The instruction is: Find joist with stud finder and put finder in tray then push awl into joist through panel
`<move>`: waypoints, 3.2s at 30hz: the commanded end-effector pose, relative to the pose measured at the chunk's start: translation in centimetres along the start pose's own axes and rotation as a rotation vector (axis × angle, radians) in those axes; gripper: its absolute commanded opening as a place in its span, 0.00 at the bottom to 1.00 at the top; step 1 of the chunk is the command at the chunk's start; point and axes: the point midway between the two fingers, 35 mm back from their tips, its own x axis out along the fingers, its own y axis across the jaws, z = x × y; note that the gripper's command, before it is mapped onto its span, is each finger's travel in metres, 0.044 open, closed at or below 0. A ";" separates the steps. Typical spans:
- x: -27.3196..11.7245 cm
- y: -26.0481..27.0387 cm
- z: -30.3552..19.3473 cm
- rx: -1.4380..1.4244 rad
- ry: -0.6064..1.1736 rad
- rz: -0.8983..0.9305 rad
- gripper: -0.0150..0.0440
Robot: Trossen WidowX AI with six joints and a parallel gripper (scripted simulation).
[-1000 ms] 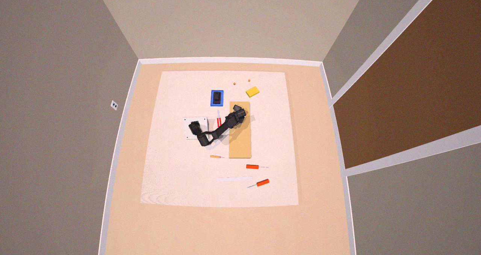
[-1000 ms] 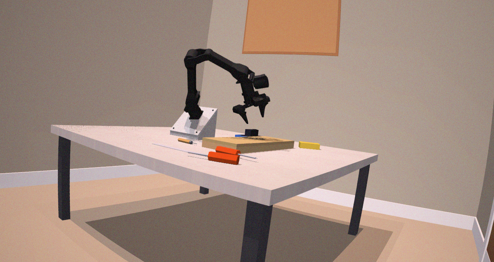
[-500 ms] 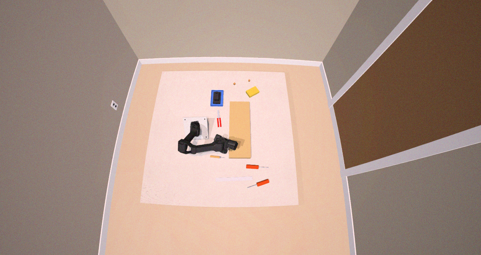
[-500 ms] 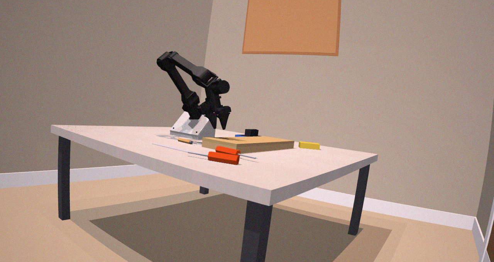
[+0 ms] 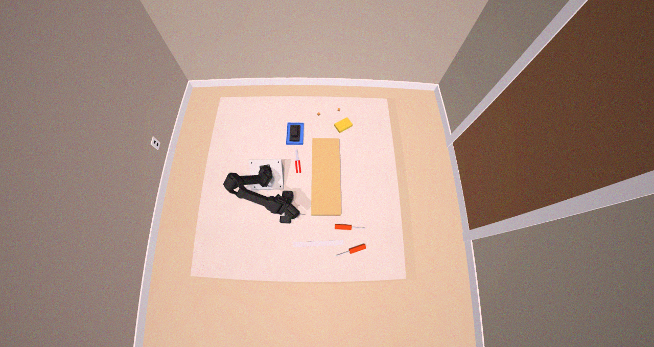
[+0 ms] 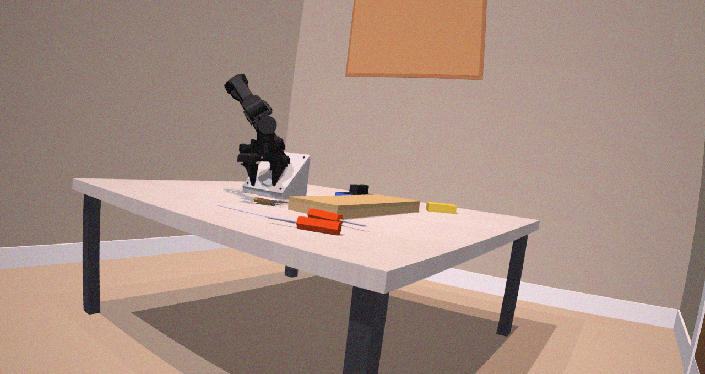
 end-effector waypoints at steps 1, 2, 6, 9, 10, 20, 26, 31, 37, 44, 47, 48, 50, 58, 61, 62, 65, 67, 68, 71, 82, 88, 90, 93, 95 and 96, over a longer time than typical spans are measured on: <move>0.0 0.1 0.6 0.047 -0.012 0.011 1.00; 0.0 0.1 0.6 0.047 -0.012 0.011 1.00; 0.0 0.1 0.6 0.047 -0.012 0.011 1.00; 0.0 0.4 0.7 0.047 -0.012 0.011 1.00; 0.0 0.5 0.7 0.047 -0.012 0.011 1.00; 0.8 0.7 0.7 0.047 -0.012 0.011 1.00; 1.7 0.7 0.7 0.047 -0.012 0.010 1.00; 2.5 0.7 0.8 0.047 -0.013 0.010 1.00; 3.5 0.7 0.9 0.047 -0.013 0.011 1.00; 4.6 0.7 1.1 0.046 -0.012 0.013 1.00; 5.0 0.7 1.2 0.046 -0.012 0.014 1.00; 5.0 0.7 1.2 0.046 -0.012 0.014 1.00; 5.0 0.7 1.2 0.046 -0.012 0.014 1.00; 5.0 0.7 1.2 0.046 -0.012 0.014 0.64; 5.0 0.7 1.2 0.046 -0.012 0.014 0.51; 5.0 0.7 1.2 0.046 -0.012 0.014 0.47; 5.0 0.7 1.2 0.046 -0.012 0.014 0.37; 5.0 0.7 1.2 0.046 -0.012 0.014 0.34; 5.0 0.7 1.2 0.046 -0.012 0.014 0.33; 4.9 0.7 1.2 0.046 -0.012 0.013 0.26; 1.4 0.4 -0.1 0.055 -0.018 -0.011 0.25; -1.1 0.2 -0.5 0.056 -0.020 -0.016 0.25; -2.0 0.2 -0.5 0.055 -0.021 -0.016 0.25; -3.2 0.3 -0.5 0.054 -0.021 -0.014 0.25; -4.1 0.3 -0.4 0.053 -0.020 -0.011 0.25; -4.5 0.3 -0.4 0.052 -0.020 -0.010 0.25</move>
